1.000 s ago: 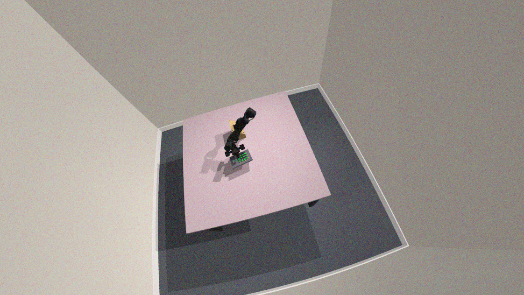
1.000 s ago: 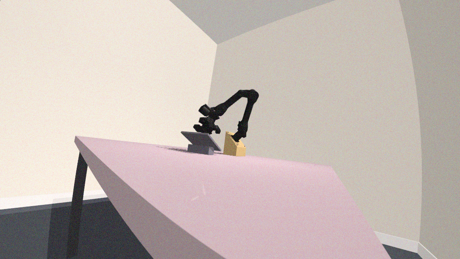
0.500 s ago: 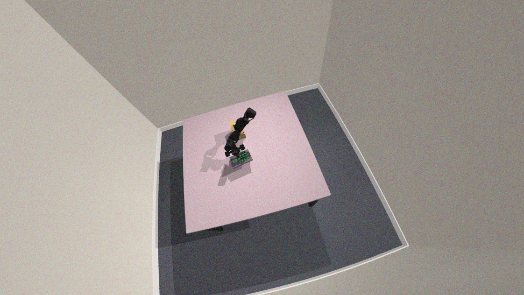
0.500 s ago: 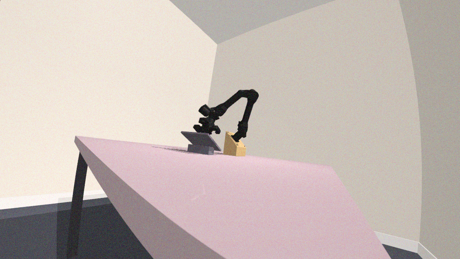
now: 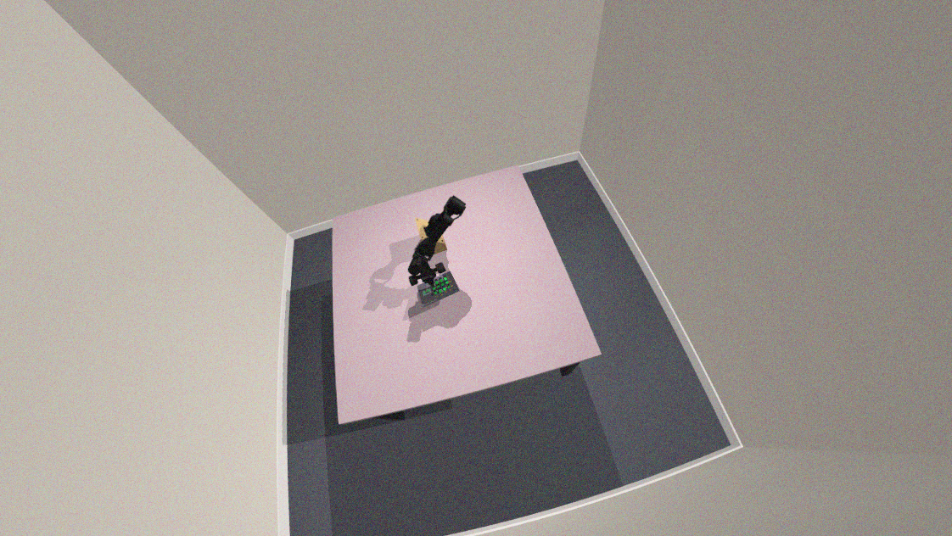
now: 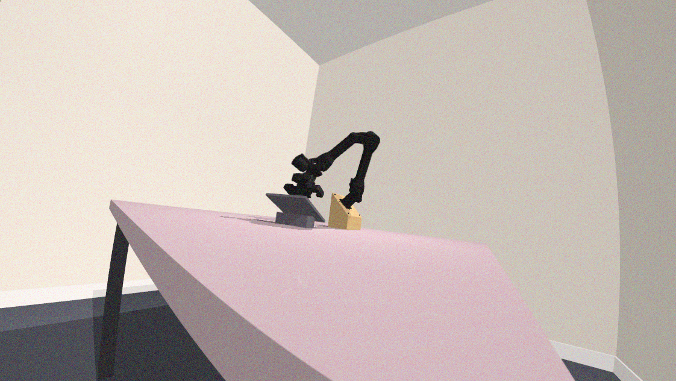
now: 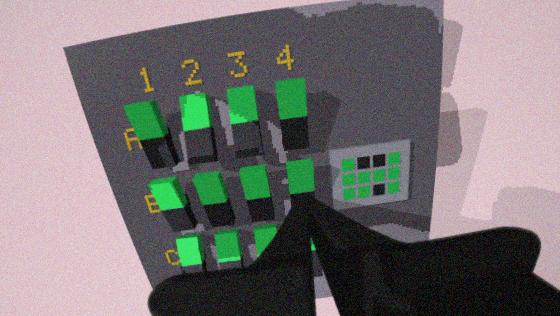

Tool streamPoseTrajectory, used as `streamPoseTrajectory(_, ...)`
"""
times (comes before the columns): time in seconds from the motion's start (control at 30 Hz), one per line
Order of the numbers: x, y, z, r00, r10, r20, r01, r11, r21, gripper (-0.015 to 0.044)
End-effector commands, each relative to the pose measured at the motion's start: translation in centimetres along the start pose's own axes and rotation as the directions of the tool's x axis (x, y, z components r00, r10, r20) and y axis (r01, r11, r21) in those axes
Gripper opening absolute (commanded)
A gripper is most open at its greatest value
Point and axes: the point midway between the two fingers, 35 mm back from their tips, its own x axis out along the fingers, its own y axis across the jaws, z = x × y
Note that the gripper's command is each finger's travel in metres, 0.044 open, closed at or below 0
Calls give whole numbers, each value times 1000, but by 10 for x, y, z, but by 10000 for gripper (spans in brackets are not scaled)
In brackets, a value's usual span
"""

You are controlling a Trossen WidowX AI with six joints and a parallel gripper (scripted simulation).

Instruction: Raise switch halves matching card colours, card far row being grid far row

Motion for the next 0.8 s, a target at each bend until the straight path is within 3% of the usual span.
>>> streamPoseTrajectory(0.0,-6,-1,1,1000,-3,-4,3,1000,0,0)
streamPoseTrajectory(0.2,-63,-1,2,1000,-2,-28,2,1000,4,0)
streamPoseTrajectory(0.47,-65,1,2,1000,-1,-29,1,1000,4,0)
streamPoseTrajectory(0.77,-66,71,-37,1000,2,-30,-2,1000,7,0)
